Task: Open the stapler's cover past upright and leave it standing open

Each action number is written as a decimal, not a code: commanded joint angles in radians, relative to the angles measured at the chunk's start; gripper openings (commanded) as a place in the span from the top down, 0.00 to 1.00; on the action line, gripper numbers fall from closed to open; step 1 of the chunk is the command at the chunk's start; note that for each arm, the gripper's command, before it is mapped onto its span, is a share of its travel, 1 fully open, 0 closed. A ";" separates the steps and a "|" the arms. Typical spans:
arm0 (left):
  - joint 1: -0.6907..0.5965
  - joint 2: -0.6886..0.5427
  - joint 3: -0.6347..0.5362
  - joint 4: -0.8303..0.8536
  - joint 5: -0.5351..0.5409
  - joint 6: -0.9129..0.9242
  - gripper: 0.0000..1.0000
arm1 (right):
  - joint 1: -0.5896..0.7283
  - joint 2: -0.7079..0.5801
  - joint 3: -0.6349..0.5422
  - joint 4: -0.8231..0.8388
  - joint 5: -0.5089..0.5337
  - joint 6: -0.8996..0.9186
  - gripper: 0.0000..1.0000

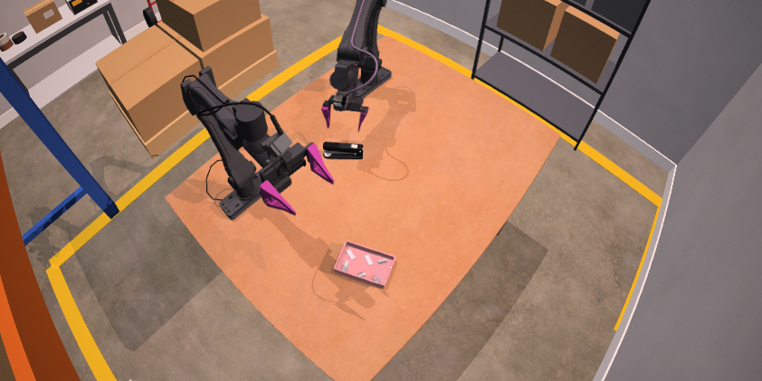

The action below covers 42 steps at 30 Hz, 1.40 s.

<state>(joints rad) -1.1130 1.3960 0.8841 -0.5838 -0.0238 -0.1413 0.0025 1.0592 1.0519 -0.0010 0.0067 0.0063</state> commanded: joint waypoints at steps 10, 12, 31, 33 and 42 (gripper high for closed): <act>-0.013 -0.033 -0.009 0.022 -0.026 -0.045 0.23 | -0.002 -0.015 0.002 0.007 -0.006 -0.006 0.00; -0.013 -0.020 0.005 0.009 -0.039 -0.102 0.41 | -0.002 -0.015 0.002 0.007 -0.006 -0.006 0.00; 0.003 0.197 0.223 -0.247 -0.103 -0.888 0.41 | -0.002 -0.015 0.002 0.007 -0.006 -0.006 0.00; 0.011 0.227 0.256 -0.278 -0.098 -0.965 0.41 | -0.002 -0.015 0.002 0.007 -0.006 -0.006 0.00; 0.054 0.350 0.392 -0.408 -0.041 -1.284 0.41 | -0.002 -0.015 0.002 0.007 -0.006 -0.006 0.00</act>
<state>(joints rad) -1.0821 1.7218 1.2095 -0.9119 -0.0883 -1.2694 0.0025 1.0592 1.0519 -0.0010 0.0067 0.0063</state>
